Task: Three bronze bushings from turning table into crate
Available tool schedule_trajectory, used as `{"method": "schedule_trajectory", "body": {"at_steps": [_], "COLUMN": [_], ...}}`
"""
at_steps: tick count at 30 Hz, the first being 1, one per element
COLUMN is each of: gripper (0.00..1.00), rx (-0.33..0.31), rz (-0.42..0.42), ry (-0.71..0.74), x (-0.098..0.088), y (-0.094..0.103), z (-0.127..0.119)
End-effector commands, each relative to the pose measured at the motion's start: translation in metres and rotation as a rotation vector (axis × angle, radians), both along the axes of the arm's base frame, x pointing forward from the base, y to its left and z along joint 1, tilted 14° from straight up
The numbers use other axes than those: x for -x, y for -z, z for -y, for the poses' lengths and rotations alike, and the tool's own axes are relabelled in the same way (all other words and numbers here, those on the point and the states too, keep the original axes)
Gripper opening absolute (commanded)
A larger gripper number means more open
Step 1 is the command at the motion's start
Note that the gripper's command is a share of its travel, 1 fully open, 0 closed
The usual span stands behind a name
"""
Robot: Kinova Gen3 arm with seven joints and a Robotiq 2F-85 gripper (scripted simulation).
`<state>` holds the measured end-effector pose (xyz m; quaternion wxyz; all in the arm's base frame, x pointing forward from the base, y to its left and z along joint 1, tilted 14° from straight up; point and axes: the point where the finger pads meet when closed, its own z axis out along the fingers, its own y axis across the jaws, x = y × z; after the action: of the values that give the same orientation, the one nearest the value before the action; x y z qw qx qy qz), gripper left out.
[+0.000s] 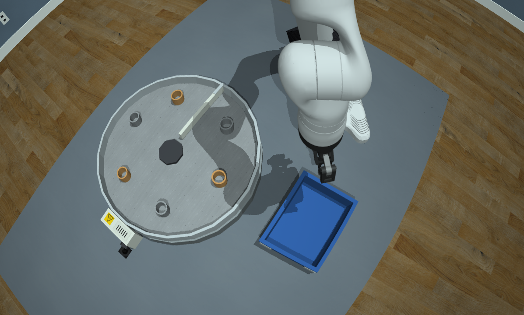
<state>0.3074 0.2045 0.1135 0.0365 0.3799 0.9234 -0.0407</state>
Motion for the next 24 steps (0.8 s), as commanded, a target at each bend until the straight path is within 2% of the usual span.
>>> {"method": "schedule_trajectory", "body": {"at_steps": [1,17,22,24], "gripper": [1.00,1.00,1.00,1.00], "rx": [-0.001,-0.001,-0.001,-0.001], "rz": [0.001,0.001,0.001,0.001], "ry": [0.000,0.000,0.000,0.000], "x": [0.000,0.000,-0.015,-0.015], "y": [0.000,0.000,-0.054,-0.054], "z": [0.000,0.000,0.016,0.016]}}
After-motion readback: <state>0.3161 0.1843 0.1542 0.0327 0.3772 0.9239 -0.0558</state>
